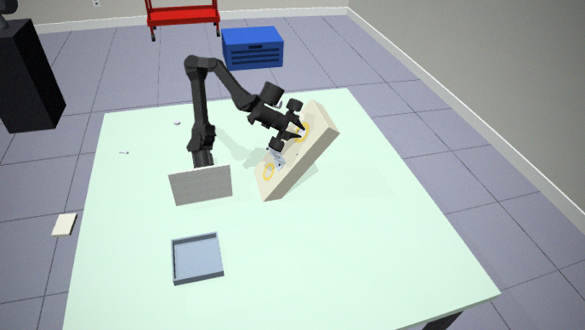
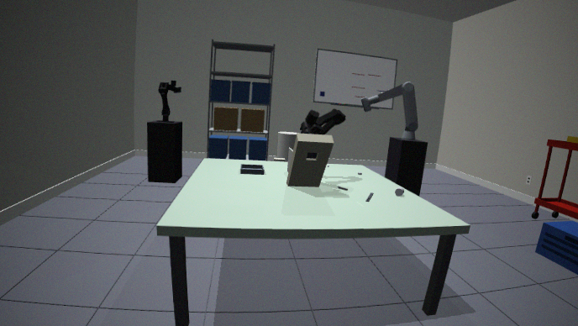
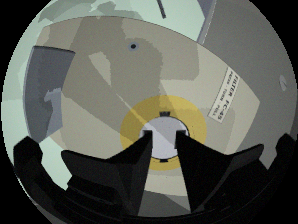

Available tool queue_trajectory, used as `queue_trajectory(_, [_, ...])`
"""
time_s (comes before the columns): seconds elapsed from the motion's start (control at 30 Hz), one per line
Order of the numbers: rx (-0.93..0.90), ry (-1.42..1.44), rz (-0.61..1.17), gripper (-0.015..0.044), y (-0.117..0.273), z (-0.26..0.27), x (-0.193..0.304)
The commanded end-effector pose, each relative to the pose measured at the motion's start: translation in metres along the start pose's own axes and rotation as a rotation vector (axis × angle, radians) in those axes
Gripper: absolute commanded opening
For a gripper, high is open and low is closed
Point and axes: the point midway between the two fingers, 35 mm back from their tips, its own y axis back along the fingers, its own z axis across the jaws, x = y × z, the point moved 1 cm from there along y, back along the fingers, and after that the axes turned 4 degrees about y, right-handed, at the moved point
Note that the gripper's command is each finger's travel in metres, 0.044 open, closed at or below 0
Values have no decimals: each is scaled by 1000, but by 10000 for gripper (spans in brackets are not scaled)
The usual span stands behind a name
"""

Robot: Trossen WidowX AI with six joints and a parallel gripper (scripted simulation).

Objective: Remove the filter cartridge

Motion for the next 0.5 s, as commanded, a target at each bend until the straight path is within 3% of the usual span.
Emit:
queue_trajectory(0.0, [-3,-2,3,113,-3,0,-1])
queue_trajectory(0.13, [-3,-2,3,113,-4,0,-1])
queue_trajectory(0.47, [1,-1,0,26,-1,0,0])
